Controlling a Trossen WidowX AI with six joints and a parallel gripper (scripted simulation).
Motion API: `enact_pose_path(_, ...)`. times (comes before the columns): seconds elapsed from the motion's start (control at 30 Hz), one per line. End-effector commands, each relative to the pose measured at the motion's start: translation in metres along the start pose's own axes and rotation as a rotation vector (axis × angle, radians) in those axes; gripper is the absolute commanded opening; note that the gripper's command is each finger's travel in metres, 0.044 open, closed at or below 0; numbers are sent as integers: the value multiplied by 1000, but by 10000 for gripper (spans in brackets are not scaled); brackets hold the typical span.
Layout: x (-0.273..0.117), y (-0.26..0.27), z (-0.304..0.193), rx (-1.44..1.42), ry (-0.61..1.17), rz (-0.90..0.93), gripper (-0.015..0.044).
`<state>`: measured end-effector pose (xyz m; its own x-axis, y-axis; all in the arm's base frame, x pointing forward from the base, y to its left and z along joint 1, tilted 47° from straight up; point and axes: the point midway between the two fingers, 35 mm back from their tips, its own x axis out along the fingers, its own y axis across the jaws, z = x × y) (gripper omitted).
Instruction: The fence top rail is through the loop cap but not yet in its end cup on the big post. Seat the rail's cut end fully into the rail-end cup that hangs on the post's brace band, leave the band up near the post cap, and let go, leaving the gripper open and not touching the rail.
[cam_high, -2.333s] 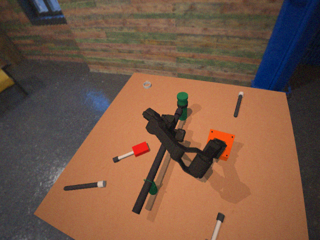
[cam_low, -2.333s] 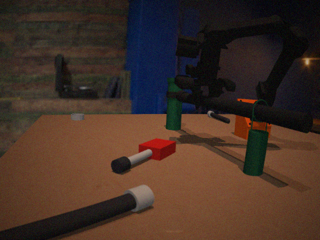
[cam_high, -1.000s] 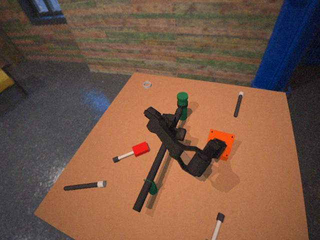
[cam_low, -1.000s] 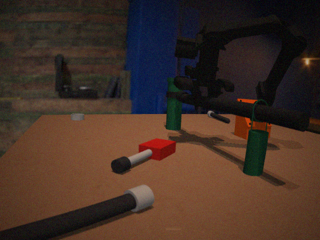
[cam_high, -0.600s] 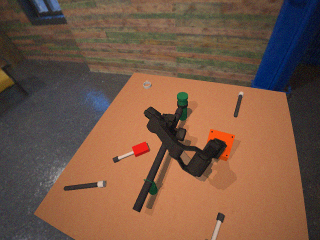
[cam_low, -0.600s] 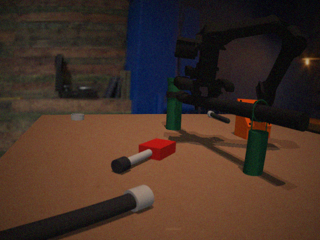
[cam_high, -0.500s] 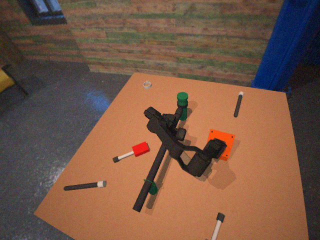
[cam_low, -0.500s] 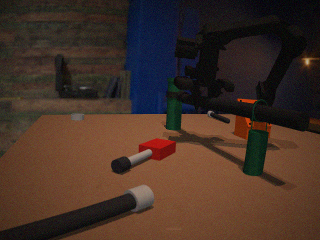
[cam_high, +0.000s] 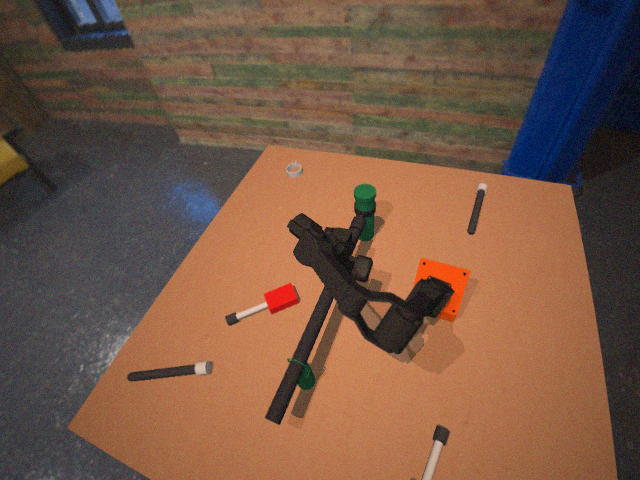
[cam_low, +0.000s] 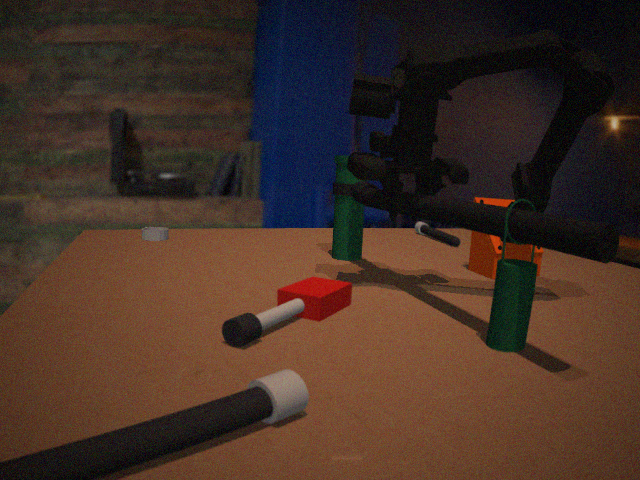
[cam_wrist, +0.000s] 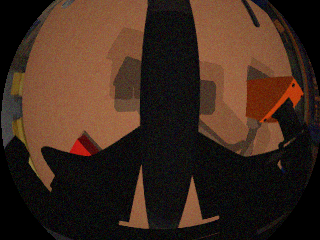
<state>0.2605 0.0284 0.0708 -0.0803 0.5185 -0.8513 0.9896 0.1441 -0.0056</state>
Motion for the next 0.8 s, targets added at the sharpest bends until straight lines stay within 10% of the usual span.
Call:
enact_pose_path(0.0,-1,0,1,1,-6,0,0)
enact_pose_path(0.77,-3,0,3,1,-12,0,0)
